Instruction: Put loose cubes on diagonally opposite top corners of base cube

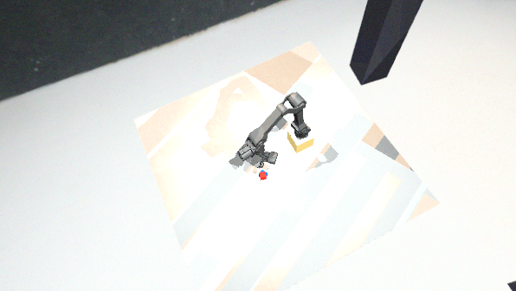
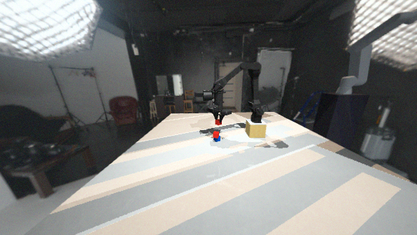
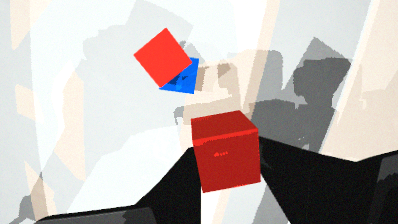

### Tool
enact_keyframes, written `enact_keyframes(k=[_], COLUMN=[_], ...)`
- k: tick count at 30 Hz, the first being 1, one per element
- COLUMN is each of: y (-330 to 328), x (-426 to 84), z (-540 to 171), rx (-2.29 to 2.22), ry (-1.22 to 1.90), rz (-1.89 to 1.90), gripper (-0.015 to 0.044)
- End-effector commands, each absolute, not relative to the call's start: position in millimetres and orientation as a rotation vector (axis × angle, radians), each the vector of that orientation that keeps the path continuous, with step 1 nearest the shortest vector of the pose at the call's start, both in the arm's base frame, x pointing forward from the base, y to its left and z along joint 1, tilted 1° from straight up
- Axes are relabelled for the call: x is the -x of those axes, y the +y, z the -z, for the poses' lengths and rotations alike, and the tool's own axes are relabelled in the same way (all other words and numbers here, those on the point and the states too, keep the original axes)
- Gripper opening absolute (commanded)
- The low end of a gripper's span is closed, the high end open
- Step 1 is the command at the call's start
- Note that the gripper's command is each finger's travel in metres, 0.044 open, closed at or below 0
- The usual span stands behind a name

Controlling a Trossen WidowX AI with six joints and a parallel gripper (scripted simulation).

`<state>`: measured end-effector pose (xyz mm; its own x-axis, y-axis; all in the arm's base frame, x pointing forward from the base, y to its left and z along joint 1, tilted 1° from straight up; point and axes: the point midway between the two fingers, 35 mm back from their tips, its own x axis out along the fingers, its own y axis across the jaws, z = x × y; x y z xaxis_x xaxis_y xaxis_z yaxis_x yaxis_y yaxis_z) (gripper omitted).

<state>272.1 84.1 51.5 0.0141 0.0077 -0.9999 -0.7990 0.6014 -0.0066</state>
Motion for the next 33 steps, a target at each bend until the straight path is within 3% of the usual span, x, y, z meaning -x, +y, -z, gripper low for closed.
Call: enact_keyframes(k=[1, 11, 33], y=[91, 111, 111], x=[-274, -275, -274], z=[-50, -47, -17], rx=[0.829, 1.116, 1.128], ry=[1.390, 1.247, 1.240], rz=[-0.831, -1.115, -1.127], gripper=[0.0105, 0.0105, 0.0105])
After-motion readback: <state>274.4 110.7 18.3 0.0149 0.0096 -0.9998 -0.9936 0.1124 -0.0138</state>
